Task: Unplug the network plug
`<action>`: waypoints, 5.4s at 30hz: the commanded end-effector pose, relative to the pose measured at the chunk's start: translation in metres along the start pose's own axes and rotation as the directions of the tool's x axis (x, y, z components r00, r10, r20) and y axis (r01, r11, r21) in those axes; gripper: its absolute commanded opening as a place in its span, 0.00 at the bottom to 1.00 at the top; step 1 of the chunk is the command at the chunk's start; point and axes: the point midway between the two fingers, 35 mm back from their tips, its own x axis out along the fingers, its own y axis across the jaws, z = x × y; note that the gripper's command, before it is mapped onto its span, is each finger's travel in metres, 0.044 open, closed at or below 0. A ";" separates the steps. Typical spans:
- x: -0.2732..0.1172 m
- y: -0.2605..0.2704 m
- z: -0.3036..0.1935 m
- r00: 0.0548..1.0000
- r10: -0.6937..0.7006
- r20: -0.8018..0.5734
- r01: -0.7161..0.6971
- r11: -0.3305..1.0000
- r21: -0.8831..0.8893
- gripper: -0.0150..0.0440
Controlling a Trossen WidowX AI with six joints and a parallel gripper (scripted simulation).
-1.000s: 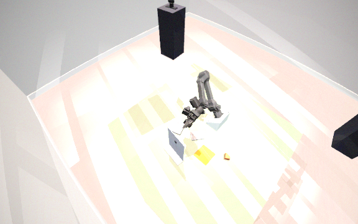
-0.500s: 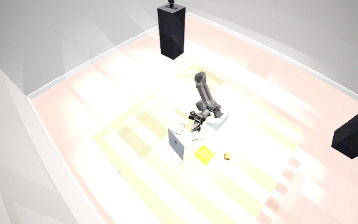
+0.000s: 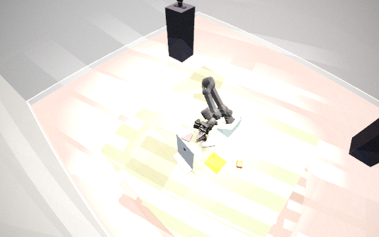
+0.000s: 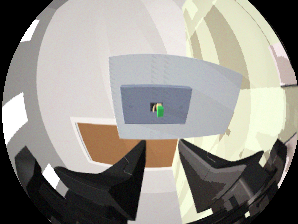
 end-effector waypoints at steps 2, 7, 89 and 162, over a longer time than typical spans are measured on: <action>0.014 -0.002 0.002 1.000 -0.001 -0.007 0.001 1.000 0.002 0.52; 0.018 -0.002 0.003 1.000 -0.001 -0.007 0.001 1.000 0.002 0.52; 0.057 -0.002 0.015 1.000 0.001 -0.005 -0.001 1.000 0.001 0.25; 0.016 -0.002 -0.005 1.000 -0.001 -0.007 0.001 1.000 0.002 0.25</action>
